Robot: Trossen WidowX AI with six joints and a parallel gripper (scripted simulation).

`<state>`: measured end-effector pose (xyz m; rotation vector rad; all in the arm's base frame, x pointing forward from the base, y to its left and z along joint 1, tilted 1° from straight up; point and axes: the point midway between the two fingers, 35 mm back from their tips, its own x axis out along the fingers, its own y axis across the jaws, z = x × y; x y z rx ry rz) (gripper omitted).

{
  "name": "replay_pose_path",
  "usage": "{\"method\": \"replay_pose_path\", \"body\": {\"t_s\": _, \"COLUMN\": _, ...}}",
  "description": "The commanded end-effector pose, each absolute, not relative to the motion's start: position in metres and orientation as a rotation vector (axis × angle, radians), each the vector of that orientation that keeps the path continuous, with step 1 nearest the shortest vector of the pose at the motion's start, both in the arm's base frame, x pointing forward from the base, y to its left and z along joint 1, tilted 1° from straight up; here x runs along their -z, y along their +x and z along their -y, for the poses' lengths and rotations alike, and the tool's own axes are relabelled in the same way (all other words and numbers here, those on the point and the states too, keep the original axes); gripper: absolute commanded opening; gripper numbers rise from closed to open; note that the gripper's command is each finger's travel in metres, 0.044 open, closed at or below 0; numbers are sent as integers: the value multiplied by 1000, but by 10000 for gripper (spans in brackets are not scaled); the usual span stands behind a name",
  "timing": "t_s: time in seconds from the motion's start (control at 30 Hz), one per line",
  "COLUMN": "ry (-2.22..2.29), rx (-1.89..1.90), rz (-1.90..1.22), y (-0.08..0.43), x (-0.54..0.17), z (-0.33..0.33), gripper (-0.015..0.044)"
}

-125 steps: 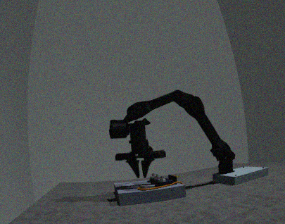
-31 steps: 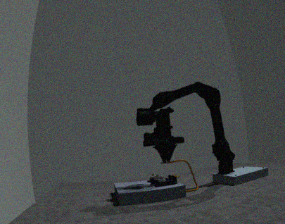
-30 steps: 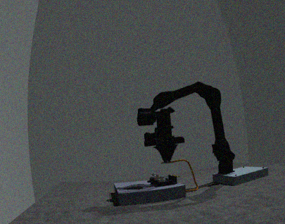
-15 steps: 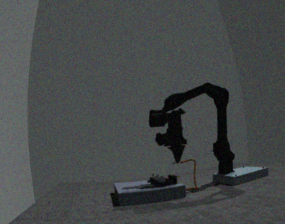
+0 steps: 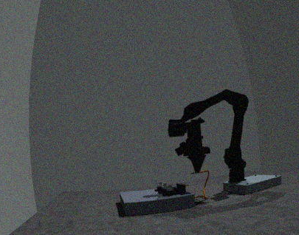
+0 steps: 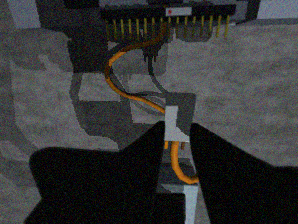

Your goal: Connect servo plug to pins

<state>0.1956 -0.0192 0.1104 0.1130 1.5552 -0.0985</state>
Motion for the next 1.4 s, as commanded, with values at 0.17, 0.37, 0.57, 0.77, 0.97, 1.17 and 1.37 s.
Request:
{"method": "replay_pose_path", "body": {"t_s": 0.17, "ry": 73, "rx": 55, "rz": -1555, "y": 192, "x": -88, "z": 19, "gripper": 0}}
{"method": "replay_pose_path", "body": {"t_s": 0.37, "ry": 71, "rx": 53, "rz": -1555, "y": 191, "x": -67, "z": 19, "gripper": 0}}
{"method": "replay_pose_path", "body": {"t_s": 0.57, "ry": 71, "rx": 53, "rz": -1554, "y": 200, "x": -69, "z": 20, "gripper": 0}}
{"method": "replay_pose_path", "body": {"t_s": 0.77, "ry": 71, "rx": 53, "rz": -1552, "y": 223, "x": -71, "z": 21, "gripper": 0}}
{"method": "replay_pose_path", "body": {"t_s": 0.97, "ry": 71, "rx": 53, "rz": -1552, "y": 227, "x": -72, "z": 22, "gripper": 0}}
{"method": "replay_pose_path", "body": {"t_s": 1.17, "ry": 71, "rx": 53, "rz": -1552, "y": 231, "x": -72, "z": 22, "gripper": 0}}
{"method": "replay_pose_path", "body": {"t_s": 1.37, "ry": 71, "rx": 53, "rz": -1552, "y": 234, "x": -72, "z": 22, "gripper": 0}}
